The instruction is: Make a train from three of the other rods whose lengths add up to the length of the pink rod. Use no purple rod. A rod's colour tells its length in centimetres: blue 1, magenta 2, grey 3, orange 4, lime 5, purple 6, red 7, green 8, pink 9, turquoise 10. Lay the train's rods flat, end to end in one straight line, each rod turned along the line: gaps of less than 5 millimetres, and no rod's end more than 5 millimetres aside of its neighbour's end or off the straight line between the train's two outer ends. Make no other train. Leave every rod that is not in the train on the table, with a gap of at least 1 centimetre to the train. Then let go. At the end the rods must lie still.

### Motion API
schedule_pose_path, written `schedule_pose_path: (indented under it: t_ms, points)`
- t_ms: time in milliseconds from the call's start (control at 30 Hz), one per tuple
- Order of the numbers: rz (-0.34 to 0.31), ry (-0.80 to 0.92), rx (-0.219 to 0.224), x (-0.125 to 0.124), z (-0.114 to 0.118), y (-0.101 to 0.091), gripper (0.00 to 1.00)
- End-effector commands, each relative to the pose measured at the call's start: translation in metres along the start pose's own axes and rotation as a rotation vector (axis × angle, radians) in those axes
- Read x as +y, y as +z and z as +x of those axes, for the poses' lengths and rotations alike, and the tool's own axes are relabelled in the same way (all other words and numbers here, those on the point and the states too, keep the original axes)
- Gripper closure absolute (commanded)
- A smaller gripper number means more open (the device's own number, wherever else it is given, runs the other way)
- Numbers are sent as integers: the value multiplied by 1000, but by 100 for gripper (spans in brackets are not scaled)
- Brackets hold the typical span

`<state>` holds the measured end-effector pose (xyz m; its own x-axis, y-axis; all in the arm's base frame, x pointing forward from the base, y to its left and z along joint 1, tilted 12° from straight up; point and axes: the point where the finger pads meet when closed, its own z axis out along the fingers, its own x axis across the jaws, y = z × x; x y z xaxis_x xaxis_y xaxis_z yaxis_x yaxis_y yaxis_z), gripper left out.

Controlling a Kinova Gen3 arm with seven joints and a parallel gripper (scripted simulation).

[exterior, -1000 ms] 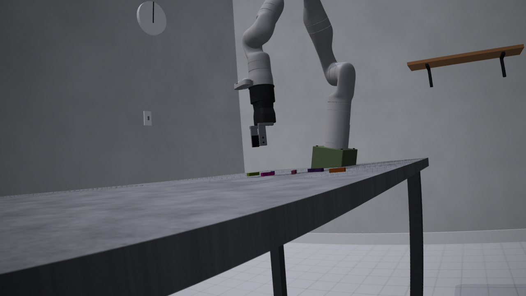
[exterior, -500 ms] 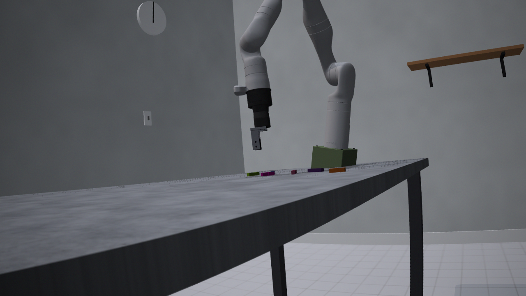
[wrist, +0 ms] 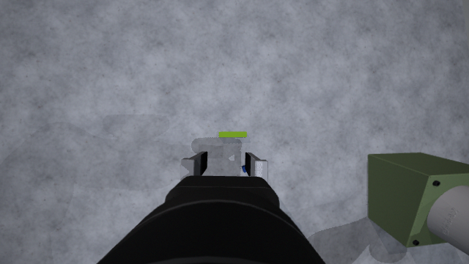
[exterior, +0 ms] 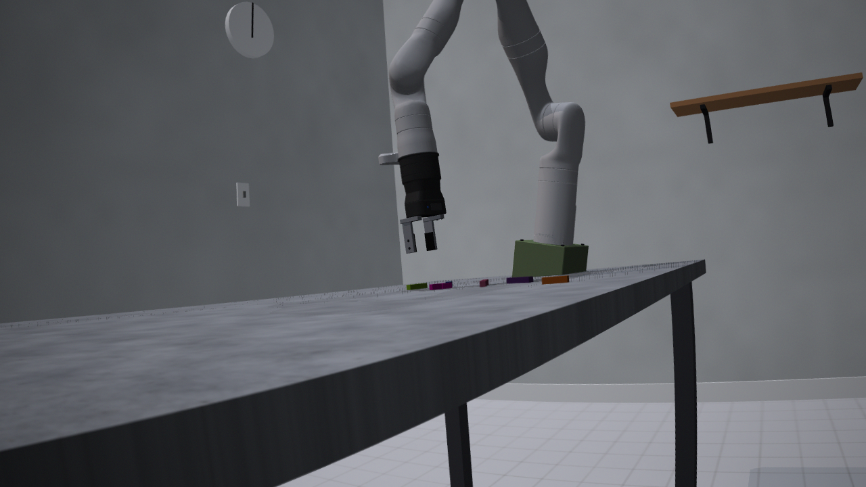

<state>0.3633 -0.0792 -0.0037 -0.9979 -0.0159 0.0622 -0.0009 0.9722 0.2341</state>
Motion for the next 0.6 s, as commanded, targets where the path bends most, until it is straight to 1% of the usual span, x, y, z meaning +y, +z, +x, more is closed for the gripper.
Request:
schedule_pose_path:
  t_ms: [0,200,267,567]
  points:
    - [0,166,18,-1,6,4,0]
    - [3,489,11,-11,13,6,0]
    - [3,489,11,-11,13,6,0]
    - [4,927,-14,-22,18,6,0]
